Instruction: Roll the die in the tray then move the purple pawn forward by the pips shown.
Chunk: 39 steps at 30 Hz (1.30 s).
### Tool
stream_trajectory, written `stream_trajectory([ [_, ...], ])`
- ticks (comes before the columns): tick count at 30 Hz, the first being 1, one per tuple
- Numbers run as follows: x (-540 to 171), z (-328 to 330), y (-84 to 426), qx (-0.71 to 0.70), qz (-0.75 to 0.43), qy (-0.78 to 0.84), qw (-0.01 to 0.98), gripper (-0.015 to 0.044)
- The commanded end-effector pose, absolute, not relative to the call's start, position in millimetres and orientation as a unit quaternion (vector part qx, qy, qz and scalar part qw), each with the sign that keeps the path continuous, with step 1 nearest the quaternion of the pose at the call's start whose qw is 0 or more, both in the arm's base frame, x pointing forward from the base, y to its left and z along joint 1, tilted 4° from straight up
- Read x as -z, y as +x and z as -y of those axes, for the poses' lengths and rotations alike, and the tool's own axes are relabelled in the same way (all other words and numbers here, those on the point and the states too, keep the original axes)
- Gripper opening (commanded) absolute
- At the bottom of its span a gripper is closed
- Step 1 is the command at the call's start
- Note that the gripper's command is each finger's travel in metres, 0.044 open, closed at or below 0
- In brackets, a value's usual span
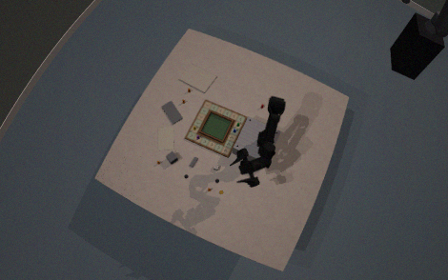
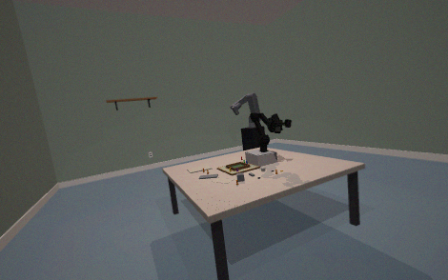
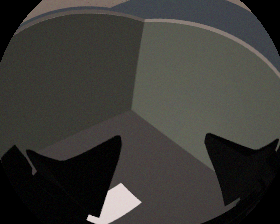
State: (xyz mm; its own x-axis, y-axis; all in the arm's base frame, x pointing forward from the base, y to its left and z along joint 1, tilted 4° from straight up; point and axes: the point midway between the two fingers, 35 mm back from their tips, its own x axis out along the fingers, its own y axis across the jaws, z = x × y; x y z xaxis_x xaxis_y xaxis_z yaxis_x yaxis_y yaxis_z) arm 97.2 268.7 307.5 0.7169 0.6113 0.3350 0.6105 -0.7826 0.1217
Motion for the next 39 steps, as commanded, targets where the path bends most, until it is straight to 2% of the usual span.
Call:
stream_trajectory([
  [1, -307, -269, 98, -0.182, -0.329, 0.926, 0.006, 0.0374],
  [5, -300, -285, 107, -0.200, -0.323, 0.918, 0.110, 0.0275],
  [8, -285, -302, 118, -0.205, -0.321, 0.898, 0.221, 0.0275],
  [11, -254, -324, 140, -0.201, -0.322, 0.837, 0.395, 0.0275],
  [15, -199, -339, 175, -0.175, -0.342, 0.697, 0.606, 0.0275],
  [19, -143, -332, 205, -0.135, -0.385, 0.533, 0.741, 0.0275],
  [24, -90, -309, 229, -0.088, -0.450, 0.372, 0.807, 0.0275],
  [28, -50, -280, 241, -0.055, -0.522, 0.244, 0.816, 0.0275],
  [35, -3, -209, 232, -0.023, -0.690, 0.044, 0.722, 0.0275],
  [39, -1, -202, 229, -0.024, -0.708, 0.029, 0.705, 0.0275],
])
